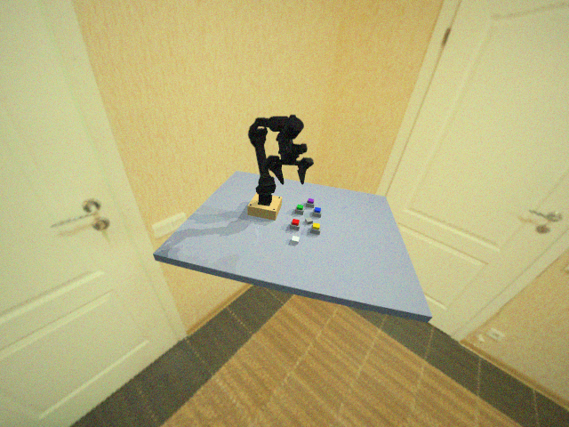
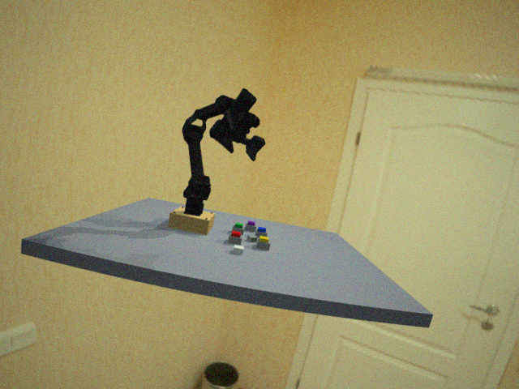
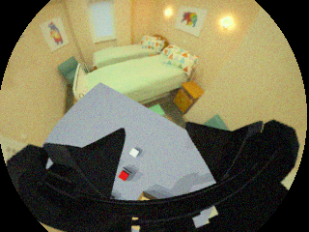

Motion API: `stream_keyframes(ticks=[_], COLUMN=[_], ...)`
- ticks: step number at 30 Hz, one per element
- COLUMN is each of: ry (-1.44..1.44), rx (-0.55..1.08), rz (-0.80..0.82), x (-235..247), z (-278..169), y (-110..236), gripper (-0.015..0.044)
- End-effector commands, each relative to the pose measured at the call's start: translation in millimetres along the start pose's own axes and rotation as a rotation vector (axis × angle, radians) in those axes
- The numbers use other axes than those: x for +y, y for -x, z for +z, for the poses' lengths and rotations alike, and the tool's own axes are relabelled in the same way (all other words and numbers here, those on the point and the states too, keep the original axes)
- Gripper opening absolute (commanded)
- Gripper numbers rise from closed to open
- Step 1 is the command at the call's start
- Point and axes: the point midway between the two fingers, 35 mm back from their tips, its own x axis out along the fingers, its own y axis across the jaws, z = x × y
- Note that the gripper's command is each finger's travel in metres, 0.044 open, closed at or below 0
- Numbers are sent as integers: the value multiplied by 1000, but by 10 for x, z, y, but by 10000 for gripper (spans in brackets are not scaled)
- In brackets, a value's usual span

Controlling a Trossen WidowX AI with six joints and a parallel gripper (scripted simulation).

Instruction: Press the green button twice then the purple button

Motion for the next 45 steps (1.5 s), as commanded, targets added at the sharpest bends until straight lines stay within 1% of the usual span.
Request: stream_keyframes(ticks=[1,7,13,16,20,22,25,27,31,39,40,45], ry=[95,284,507,631,798,828,828,828,828,828,828,828], rx=[120,305,490,577,677,693,693,693,693,693,693,693], rz=[156,345,465,497,509,508,508,508,508,508,508,508], x=[569,1350,1883,2031,2099,2098,2098,2124,2183,2184,2184,2184], z=[-273,-833,-1539,-1916,-2391,-2471,-2471,-2543,-2901,-2921,-2921,-2921], y=[-151,-150,51,195,394,428,428,356,29,13,13,13], gripper=[400,400,400,400,400,400,400,348,243,33,20,20])
